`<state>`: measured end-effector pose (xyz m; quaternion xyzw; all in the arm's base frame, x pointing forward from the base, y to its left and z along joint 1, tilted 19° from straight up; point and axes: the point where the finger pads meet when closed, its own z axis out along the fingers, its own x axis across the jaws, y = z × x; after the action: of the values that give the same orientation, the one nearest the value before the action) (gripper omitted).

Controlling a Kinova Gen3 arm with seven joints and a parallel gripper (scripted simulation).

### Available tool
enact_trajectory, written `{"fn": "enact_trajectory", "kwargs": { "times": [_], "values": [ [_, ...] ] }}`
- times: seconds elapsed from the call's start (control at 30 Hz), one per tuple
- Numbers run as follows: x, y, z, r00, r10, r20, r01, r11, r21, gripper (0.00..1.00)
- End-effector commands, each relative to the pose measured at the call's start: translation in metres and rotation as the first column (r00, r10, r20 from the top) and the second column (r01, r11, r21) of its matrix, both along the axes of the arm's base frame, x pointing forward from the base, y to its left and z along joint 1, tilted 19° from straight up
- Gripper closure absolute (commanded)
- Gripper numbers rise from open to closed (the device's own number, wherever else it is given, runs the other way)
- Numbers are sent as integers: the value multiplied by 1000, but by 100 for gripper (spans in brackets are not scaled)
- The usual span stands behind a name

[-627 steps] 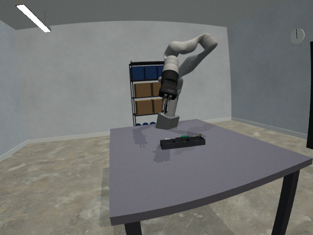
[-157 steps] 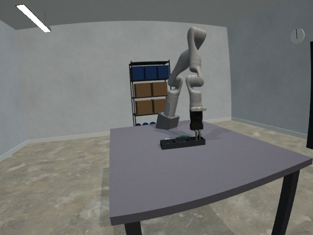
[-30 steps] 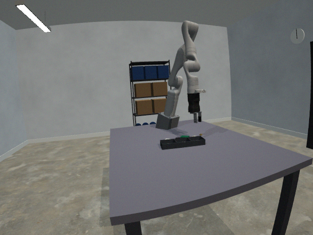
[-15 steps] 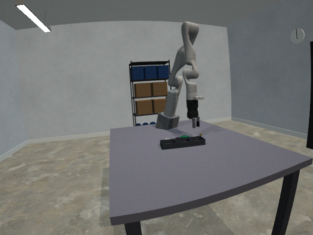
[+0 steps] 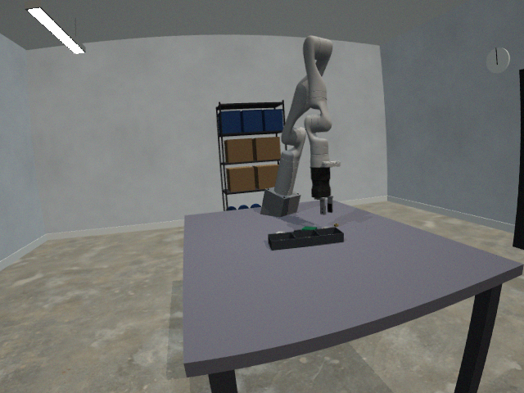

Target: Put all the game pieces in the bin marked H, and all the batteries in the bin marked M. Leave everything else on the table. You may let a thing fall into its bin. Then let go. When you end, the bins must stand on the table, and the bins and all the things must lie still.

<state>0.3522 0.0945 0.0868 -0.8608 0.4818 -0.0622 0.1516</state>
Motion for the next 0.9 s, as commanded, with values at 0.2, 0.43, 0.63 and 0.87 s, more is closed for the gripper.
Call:
{"fn": "enact_trajectory", "kwargs": {
  "times": [0.2,0.43,0.63,0.87],
  "values": [
    [0,5,1,1000,5,2,-5,1000,0,21],
    [0,5,1,1000,5,2,-5,1000,0,21],
    [0,5,1,1000,5,2,-5,1000,0,21],
    [0,5,1,1000,5,2,-5,1000,0,21]
  ]
}}
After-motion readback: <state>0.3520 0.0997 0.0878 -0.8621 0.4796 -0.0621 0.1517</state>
